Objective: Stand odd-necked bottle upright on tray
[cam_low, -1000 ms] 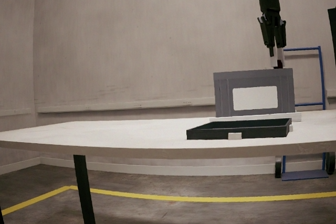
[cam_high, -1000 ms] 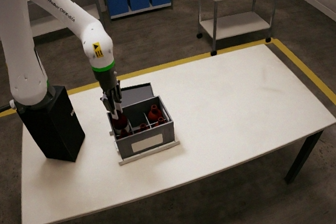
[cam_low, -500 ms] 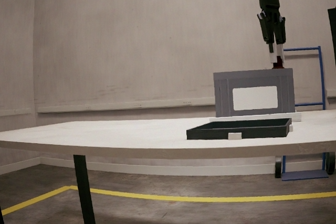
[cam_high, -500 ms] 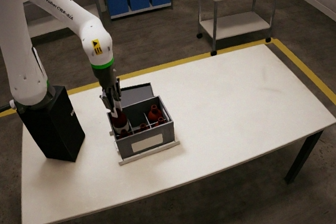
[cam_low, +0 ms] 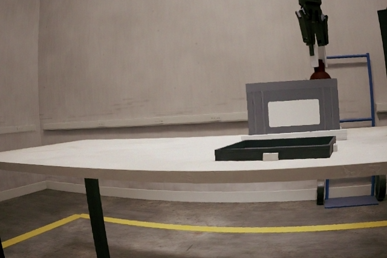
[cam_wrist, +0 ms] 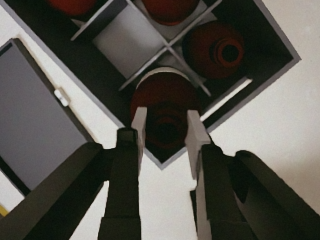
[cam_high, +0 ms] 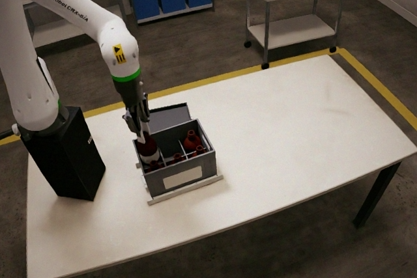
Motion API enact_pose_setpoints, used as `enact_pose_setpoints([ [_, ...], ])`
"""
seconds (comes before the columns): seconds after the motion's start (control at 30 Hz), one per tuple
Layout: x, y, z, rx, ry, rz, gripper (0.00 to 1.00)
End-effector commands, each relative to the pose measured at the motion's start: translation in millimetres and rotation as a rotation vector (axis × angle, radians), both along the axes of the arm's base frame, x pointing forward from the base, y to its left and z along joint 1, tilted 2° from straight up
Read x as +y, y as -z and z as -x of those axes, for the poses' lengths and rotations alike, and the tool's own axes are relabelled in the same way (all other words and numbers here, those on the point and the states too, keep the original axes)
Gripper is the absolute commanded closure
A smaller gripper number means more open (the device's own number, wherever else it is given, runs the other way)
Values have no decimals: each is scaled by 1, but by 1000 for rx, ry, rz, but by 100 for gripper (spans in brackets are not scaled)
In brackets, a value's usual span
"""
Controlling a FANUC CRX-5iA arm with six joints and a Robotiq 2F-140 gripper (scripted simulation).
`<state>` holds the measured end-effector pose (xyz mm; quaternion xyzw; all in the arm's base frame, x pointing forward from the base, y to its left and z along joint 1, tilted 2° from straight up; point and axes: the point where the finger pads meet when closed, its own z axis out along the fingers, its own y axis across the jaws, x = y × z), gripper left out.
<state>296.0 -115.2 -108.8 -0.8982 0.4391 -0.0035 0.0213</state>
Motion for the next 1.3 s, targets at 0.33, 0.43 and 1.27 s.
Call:
enact_pose_setpoints([
  [0.33,0,-7,0,-1,0,0,90],
  [0.43,0,-7,0,-1,0,0,90],
  [1.27,0,-8,0,-1,0,0,90],
])
